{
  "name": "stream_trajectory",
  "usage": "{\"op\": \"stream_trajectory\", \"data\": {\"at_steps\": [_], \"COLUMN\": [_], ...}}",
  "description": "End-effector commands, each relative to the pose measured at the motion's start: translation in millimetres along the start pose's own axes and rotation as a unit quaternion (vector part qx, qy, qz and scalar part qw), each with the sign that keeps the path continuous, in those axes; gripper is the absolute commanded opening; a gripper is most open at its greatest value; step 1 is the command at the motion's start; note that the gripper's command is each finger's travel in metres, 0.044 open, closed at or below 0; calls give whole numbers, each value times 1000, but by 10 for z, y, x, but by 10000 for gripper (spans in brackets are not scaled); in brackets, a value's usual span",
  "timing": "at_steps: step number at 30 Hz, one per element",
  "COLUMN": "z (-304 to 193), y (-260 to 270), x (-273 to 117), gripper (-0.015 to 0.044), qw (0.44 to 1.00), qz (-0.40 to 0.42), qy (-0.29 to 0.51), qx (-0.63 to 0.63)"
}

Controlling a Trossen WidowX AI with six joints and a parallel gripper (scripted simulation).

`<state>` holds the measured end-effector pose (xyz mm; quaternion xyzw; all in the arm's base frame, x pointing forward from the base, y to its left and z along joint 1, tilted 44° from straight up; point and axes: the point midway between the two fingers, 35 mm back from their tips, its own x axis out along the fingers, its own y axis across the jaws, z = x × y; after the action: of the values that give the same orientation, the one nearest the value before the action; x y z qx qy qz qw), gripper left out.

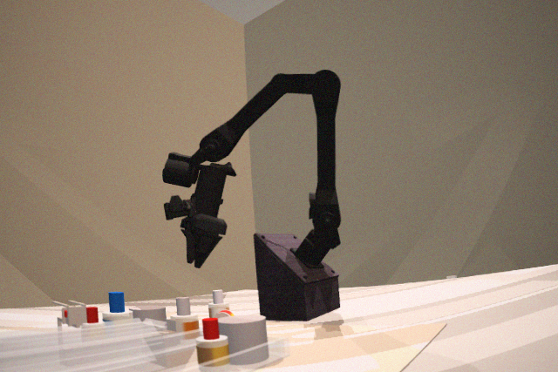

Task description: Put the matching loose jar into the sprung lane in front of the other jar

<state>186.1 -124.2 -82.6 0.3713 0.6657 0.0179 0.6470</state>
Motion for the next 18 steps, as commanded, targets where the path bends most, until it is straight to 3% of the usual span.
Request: {"op": "stream_trajectory", "data": {"at_steps": [1, 11, 15, 18], "z": [-273, -292, -379, -389], "y": [342, 350, 390, 394], "x": [-25, -30, 315, 343], "gripper": [440, 440, 440, 440], "qw": [965, 965, 965, 965], "qz": [79, 79, 80, 80], "qy": [109, 109, 109, 109], "qx": [-225, -225, -225, -225]}}
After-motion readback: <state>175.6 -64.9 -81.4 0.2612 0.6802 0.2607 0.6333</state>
